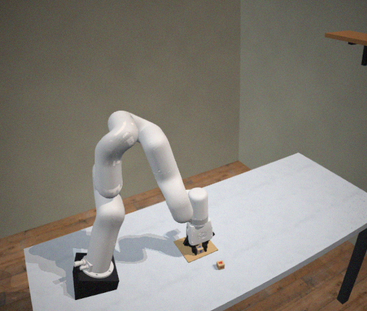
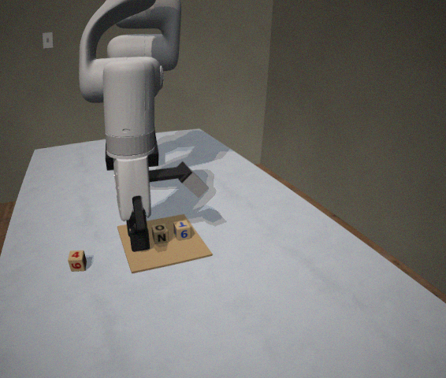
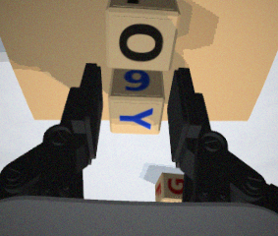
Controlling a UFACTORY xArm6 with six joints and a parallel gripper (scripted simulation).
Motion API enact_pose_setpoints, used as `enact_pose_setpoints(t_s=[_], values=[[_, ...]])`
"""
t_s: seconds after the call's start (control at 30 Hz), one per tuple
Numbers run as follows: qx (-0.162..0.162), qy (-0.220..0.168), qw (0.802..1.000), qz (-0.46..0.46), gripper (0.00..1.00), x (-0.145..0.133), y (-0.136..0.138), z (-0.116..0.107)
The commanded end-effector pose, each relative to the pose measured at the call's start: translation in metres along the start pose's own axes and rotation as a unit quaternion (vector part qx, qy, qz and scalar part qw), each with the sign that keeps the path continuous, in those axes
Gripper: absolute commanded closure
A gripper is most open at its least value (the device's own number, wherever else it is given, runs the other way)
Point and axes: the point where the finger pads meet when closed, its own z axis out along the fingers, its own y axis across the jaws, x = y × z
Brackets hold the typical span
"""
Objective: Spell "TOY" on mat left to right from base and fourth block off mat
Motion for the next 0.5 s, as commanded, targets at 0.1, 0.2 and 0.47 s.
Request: enact_pose_setpoints(t_s=[0.1, 0.2, 0.47], values=[[-0.002, 0.0, 1.0, 0.0, 0.58, -0.0001, 0.0013, -0.0007], [-0.002, 0.0, 1.0, 0.0, 0.58, -0.0001, 0.0013, -0.0008], [-0.002, 0.0, 1.0, 0.0, 0.58, -0.0001, 0.0012, -0.0081]])
